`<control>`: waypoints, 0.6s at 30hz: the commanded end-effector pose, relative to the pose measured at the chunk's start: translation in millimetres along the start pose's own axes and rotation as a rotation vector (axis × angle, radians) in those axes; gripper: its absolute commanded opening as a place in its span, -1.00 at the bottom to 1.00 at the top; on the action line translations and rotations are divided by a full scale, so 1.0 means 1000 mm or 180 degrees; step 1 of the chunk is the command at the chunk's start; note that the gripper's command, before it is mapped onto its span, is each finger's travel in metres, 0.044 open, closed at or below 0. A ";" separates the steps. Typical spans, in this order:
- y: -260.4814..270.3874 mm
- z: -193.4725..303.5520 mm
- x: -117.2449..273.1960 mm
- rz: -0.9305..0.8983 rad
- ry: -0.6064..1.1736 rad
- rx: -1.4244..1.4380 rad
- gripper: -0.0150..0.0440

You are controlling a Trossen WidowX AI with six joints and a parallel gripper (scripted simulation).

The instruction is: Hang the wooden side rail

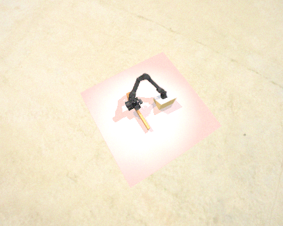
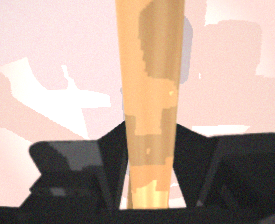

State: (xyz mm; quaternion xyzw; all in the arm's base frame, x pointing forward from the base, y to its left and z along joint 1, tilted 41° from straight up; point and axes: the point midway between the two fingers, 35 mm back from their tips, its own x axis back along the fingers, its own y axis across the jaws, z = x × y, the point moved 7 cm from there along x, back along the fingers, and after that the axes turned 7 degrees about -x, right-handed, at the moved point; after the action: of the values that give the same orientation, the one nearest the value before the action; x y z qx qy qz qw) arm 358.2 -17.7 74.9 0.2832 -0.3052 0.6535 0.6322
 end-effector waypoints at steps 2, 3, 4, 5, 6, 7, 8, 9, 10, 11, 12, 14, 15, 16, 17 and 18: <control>-0.001 0.000 0.000 0.0020 0.0024 -0.0008 -0.49; -0.001 0.000 0.000 0.0020 0.0024 -0.0008 -0.49; -0.001 0.000 -0.001 0.0020 0.0024 -0.0008 -0.49; -0.001 0.000 -0.001 0.0020 0.0024 -0.0008 -0.49; -0.001 0.000 -0.001 0.0020 0.0024 -0.0008 -0.49; -0.001 0.000 -0.001 0.0020 0.0024 -0.0008 -0.49; -0.001 0.000 -0.001 0.0020 0.0024 -0.0008 -0.49; -0.001 0.000 -0.001 0.0020 0.0024 -0.0008 -0.49; -0.001 0.000 -0.002 0.0020 0.0024 -0.0008 -0.49; -0.001 0.000 -0.002 0.0020 0.0025 -0.0008 -0.49; -0.001 0.000 -0.002 0.0020 0.0025 -0.0008 -0.49; -0.001 0.000 -0.002 0.0020 0.0025 -0.0008 -0.49; -0.001 0.000 -0.002 0.0020 0.0025 -0.0008 -0.49; -0.001 0.000 -0.002 0.0020 0.0025 -0.0008 -0.49; -0.001 0.000 -0.003 0.0020 0.0025 -0.0008 -0.49; -0.001 0.000 -0.003 0.0020 0.0025 -0.0008 -0.49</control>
State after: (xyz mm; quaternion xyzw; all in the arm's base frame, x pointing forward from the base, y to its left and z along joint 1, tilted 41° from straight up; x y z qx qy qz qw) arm 358.2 -18.8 73.2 0.2836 -0.3044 0.6542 0.6316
